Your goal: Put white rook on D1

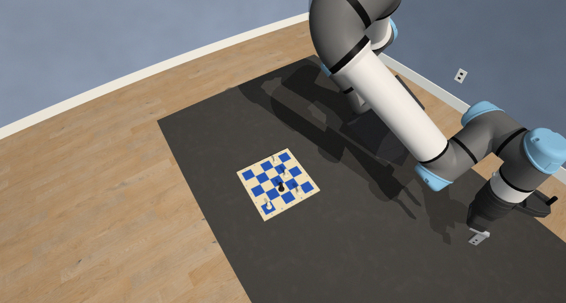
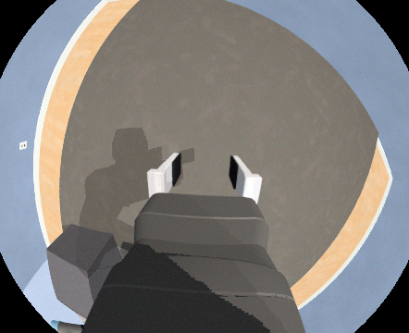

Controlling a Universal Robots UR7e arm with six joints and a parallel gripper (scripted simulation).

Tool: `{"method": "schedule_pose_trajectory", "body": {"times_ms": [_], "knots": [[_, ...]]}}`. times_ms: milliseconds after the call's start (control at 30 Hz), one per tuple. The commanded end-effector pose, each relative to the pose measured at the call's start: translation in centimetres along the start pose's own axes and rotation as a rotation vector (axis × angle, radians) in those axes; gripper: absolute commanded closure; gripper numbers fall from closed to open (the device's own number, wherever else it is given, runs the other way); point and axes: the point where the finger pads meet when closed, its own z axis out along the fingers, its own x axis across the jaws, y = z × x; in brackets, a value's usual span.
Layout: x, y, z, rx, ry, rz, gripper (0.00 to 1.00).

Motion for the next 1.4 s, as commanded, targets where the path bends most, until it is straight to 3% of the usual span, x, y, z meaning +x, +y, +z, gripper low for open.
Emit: {"method": "schedule_pose_trajectory", "body": {"times_ms": [0, 833, 1100, 1367], "knots": [[0.0, 0.0, -0.1, 0.001, 0.001, 0.001, 0.0], [1.0, 0.1, -0.2, 0.003, -0.013, -0.01, 0.0], [3.1, 0.5, -0.1, 0.004, -0.057, -0.052, 0.0], [9.0, 2.8, 0.1, 0.021, -0.174, -0.164, 0.0]]}}
